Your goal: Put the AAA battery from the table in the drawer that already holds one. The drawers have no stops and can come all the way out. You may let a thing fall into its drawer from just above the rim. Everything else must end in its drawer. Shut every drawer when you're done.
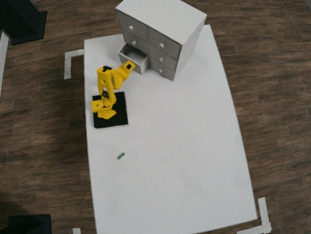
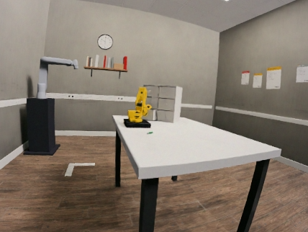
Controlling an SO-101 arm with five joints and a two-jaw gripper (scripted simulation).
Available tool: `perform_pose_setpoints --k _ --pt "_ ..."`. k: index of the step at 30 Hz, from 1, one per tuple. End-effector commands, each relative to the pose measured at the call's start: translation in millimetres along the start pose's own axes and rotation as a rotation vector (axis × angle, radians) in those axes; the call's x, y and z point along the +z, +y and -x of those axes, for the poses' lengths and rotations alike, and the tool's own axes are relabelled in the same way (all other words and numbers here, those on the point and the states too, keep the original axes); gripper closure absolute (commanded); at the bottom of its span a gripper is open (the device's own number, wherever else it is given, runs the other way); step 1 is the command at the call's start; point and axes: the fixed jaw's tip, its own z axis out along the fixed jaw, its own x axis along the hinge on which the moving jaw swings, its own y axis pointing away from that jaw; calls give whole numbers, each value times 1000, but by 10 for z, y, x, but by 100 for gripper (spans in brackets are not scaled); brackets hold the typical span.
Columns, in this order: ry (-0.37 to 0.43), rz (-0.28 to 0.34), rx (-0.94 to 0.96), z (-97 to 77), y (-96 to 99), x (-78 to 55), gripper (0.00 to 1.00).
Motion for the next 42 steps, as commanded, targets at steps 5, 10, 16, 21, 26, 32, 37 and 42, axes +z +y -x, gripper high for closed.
perform_pose_setpoints --k 5,10,16,21,26,32,37,42 --pt "19 25 -9 -52 58 -33 100" --pt "19 25 -9 -52 58 -33 100" --pt "19 25 -9 -52 58 -33 100" --pt "19 25 -9 -52 58 -33 98" --pt "19 25 -9 -52 58 -33 94" --pt "19 25 -9 -52 58 -33 90" --pt "19 25 -9 -52 58 -33 87" --pt "19 25 -9 -52 58 -33 84"
